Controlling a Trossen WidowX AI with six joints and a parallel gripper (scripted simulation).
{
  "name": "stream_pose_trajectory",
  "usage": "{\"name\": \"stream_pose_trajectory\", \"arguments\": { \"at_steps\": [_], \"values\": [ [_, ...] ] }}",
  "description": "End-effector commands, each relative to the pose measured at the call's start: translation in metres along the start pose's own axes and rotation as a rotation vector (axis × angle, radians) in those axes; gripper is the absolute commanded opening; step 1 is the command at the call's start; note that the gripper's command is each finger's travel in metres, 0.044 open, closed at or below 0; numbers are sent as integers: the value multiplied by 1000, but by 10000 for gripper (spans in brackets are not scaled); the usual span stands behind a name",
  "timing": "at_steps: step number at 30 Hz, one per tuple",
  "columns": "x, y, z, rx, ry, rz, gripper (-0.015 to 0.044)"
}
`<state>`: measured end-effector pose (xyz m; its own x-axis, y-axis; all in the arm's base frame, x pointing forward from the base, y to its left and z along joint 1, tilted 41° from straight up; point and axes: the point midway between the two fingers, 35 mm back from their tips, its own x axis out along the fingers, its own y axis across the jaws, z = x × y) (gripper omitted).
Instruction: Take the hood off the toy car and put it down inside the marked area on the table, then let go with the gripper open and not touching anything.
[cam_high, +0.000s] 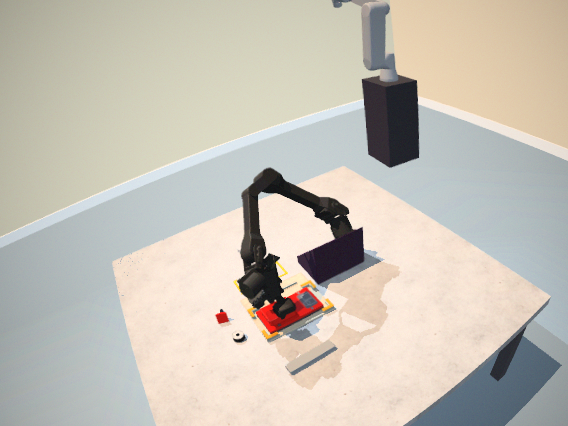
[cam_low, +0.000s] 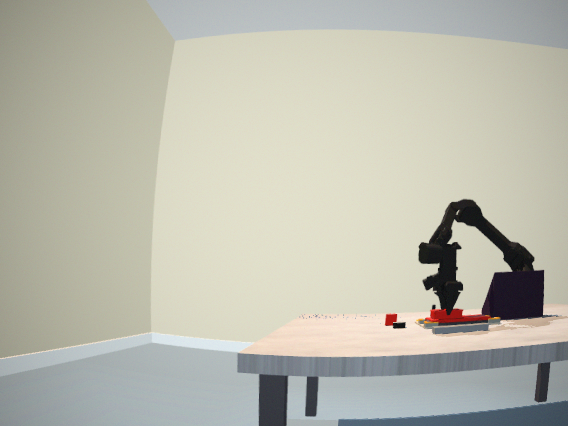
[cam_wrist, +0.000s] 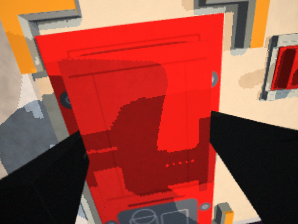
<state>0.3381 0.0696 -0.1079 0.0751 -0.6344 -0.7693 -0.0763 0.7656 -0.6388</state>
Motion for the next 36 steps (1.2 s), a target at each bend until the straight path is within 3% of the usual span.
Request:
{"name": "stream_pose_trajectory", "arguments": {
  "at_steps": [1, 6, 17, 36],
  "values": [
    [0, 0, 0, 1, 1, 1, 308],
    [0, 0, 0, 1, 1, 1, 275],
    [-5, 0, 0, 0, 1, 1, 0],
    [-18, 0, 0, 0, 0, 2, 0]
  ]
}}
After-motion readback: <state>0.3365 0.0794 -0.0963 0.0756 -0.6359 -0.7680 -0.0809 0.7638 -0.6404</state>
